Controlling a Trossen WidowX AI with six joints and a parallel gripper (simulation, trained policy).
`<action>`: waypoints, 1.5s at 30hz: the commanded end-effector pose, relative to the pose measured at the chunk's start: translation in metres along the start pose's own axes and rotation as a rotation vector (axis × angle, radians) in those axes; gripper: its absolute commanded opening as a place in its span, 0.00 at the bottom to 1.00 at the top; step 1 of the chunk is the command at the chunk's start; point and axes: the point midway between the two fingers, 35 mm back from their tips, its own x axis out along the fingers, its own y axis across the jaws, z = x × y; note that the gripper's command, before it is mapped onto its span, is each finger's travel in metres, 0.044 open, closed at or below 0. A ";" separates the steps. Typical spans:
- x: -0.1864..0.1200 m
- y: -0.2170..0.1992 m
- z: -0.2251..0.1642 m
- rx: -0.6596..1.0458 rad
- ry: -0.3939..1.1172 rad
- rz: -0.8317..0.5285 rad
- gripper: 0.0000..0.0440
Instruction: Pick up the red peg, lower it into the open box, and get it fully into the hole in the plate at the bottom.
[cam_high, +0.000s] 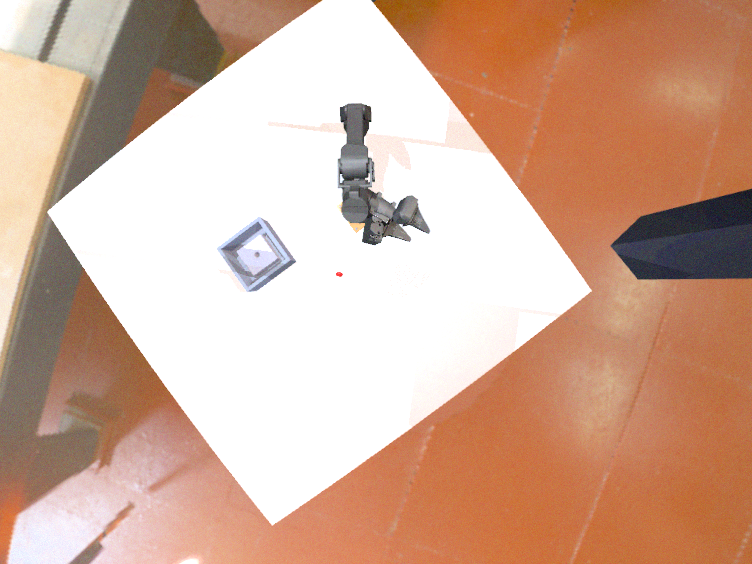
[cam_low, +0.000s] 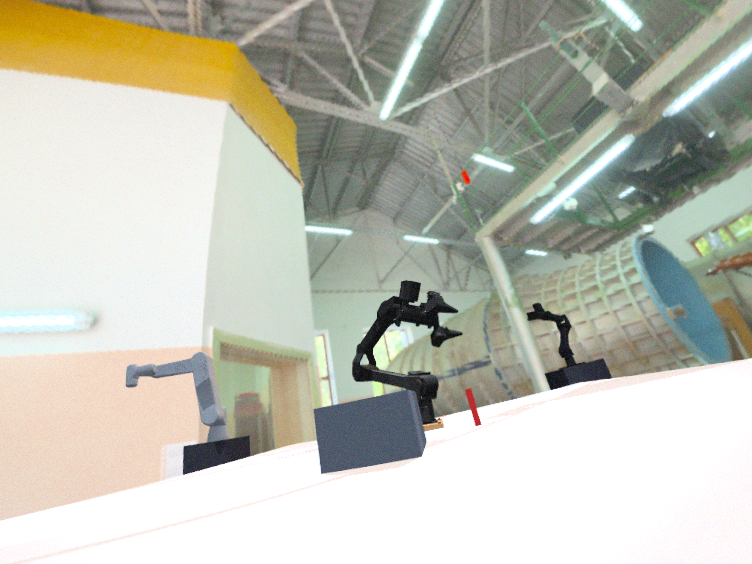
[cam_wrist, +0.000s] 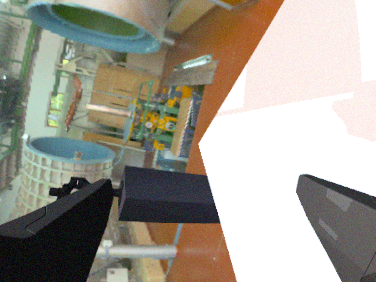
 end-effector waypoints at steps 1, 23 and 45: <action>0.003 -0.016 0.015 0.062 -0.063 -0.081 1.00; -0.010 -0.129 0.081 0.515 -0.404 -0.592 1.00; -0.027 -0.256 0.098 1.029 -0.659 -0.972 1.00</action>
